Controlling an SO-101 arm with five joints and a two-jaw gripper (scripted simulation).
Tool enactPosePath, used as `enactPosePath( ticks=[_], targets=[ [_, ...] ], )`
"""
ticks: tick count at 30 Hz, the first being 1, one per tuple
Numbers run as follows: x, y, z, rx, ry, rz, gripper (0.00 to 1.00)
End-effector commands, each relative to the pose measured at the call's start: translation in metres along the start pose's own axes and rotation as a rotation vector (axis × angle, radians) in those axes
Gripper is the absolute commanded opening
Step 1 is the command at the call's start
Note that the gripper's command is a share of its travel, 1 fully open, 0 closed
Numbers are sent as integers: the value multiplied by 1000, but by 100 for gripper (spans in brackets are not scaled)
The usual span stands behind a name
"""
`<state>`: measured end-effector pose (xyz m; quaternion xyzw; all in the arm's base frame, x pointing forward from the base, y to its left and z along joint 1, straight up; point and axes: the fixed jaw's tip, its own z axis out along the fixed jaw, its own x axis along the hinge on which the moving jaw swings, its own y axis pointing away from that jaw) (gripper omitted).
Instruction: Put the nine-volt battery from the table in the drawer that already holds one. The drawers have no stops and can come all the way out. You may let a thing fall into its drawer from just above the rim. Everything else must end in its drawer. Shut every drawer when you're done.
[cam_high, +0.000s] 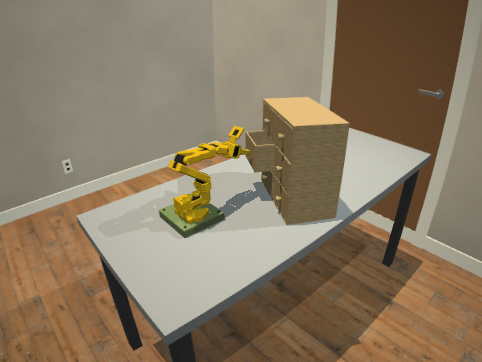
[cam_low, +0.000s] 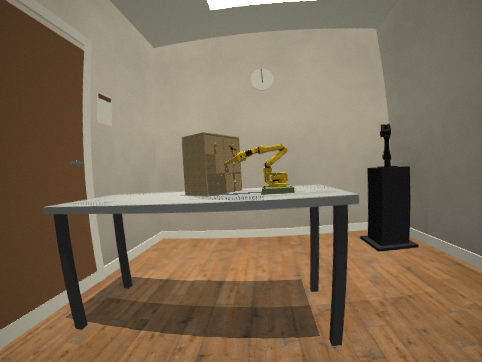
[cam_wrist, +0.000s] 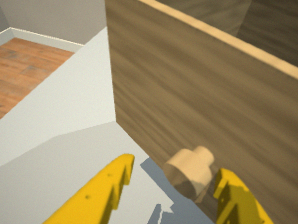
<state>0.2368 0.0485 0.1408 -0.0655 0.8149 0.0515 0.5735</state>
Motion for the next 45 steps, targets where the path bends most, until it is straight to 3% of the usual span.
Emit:
enactPosePath(
  ticks=[1, 45],
  targets=[
    [3, -4, 2, 17, 7, 11, 21],
    [4, -11, 8, 42, 7, 20, 21]
  ],
)
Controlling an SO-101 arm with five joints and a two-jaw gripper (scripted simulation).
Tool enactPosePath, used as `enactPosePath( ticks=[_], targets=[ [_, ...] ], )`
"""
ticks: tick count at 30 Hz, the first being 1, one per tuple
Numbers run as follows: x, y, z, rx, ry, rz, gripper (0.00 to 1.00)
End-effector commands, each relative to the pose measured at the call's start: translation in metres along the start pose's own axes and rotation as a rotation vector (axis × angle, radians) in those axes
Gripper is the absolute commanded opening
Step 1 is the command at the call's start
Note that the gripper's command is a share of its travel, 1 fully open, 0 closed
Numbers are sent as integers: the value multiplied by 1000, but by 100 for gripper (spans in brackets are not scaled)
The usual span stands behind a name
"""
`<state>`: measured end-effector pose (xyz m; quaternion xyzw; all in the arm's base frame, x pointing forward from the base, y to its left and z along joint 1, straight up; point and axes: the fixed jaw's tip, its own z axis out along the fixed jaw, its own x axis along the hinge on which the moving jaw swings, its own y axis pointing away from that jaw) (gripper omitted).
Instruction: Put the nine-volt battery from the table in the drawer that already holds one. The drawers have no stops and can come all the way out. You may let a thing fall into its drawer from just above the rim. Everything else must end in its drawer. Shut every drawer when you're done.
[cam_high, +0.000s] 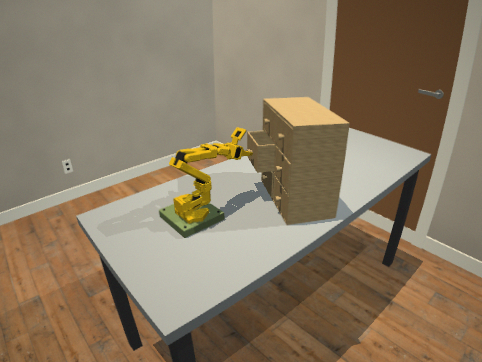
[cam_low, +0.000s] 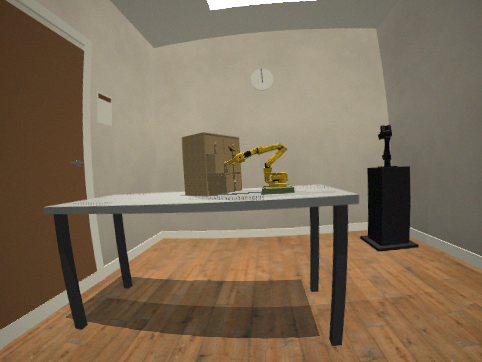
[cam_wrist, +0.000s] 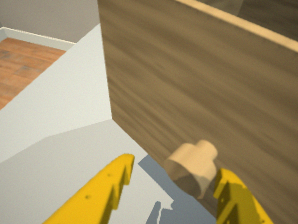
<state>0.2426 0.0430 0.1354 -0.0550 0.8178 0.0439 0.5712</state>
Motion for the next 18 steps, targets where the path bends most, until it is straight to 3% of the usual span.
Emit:
enactPosePath(
  ticks=[1, 18],
  targets=[
    [0, -5, 2, 20, 0, 12, 21],
    [-3, -15, 6, 55, 0, 25, 21]
  ],
)
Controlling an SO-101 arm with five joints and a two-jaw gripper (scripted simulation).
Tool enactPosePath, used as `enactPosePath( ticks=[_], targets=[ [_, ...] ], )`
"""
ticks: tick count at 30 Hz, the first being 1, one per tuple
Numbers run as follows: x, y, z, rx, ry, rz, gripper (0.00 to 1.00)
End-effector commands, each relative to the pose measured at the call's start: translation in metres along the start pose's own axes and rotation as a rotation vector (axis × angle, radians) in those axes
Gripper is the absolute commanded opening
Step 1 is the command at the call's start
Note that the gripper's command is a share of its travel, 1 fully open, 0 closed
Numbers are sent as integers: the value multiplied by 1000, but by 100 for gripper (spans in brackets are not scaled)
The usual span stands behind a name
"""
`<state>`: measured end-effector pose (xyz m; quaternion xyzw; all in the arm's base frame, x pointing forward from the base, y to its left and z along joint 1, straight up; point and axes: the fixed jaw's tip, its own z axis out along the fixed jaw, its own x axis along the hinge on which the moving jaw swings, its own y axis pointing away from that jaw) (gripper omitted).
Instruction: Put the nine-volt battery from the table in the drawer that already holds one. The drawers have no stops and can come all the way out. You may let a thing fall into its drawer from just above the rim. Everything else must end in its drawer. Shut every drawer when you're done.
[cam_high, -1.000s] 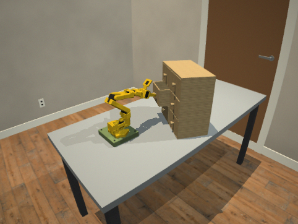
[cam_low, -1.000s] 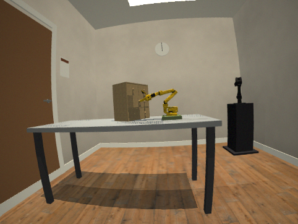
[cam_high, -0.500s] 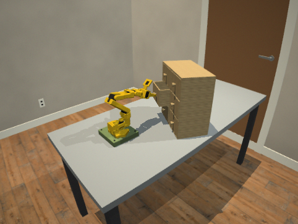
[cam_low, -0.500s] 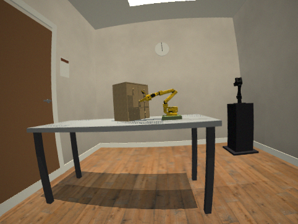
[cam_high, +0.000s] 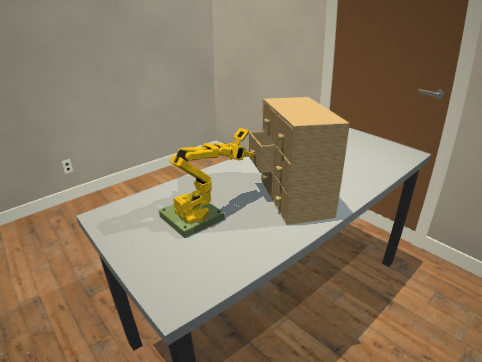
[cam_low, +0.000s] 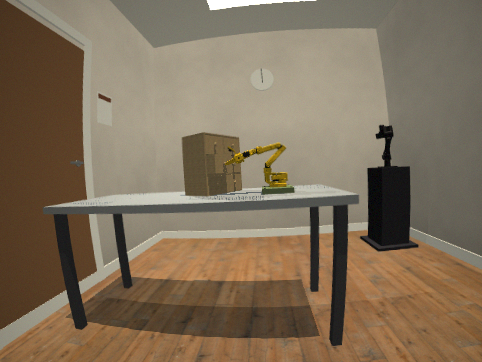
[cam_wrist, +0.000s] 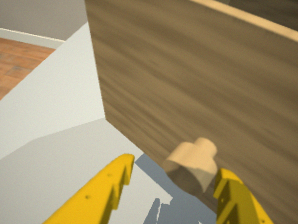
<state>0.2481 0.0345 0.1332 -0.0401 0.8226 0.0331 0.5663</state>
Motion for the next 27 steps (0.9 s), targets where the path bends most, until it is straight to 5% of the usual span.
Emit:
enactPosePath(
  ticks=[1, 27],
  targets=[
    [-4, -6, 2, 22, -14, 13, 21],
    [-8, -15, 5, 54, -14, 25, 21]
  ],
)
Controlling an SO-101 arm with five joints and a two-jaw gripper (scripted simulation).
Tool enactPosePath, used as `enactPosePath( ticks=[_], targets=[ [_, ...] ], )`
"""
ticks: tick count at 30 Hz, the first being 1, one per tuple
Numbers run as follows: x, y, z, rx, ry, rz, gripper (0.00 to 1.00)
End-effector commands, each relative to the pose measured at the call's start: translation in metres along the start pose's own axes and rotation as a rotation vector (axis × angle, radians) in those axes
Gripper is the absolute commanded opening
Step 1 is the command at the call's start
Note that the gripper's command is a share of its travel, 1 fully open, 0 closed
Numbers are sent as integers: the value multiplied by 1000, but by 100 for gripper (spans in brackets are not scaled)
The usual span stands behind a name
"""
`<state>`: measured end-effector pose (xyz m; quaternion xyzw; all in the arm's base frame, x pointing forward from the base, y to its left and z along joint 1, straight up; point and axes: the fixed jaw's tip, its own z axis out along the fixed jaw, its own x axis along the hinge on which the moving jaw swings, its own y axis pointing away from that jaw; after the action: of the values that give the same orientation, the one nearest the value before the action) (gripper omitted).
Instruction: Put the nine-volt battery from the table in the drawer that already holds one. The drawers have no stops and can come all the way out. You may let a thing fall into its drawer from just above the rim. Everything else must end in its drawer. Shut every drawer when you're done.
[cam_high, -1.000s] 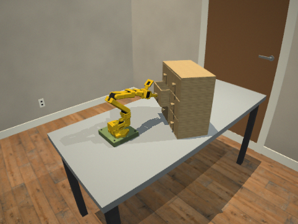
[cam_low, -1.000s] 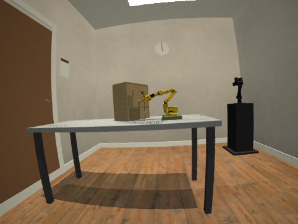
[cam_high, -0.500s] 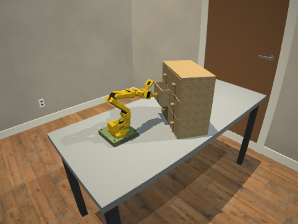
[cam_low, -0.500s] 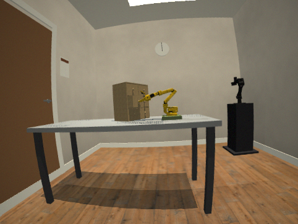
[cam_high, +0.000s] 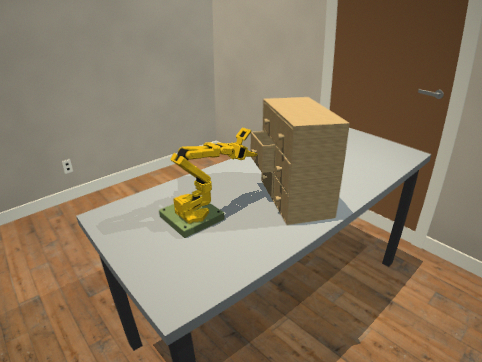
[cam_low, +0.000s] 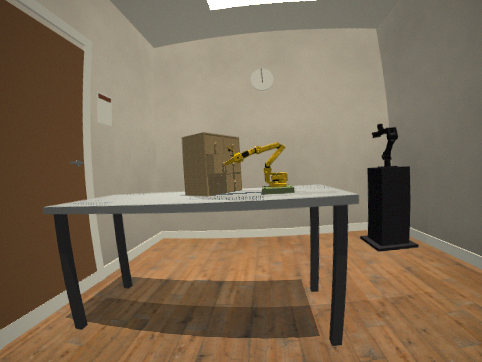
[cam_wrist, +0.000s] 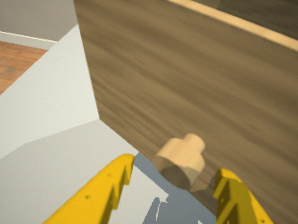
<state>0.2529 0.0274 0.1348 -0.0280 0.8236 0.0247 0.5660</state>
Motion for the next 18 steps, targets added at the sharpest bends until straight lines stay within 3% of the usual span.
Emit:
enactPosePath(
  ticks=[1, 18],
  targets=[
    [-5, -8, 2, 29, -16, 15, 21],
    [-7, -12, 3, 43, -16, 20, 21]
  ],
)
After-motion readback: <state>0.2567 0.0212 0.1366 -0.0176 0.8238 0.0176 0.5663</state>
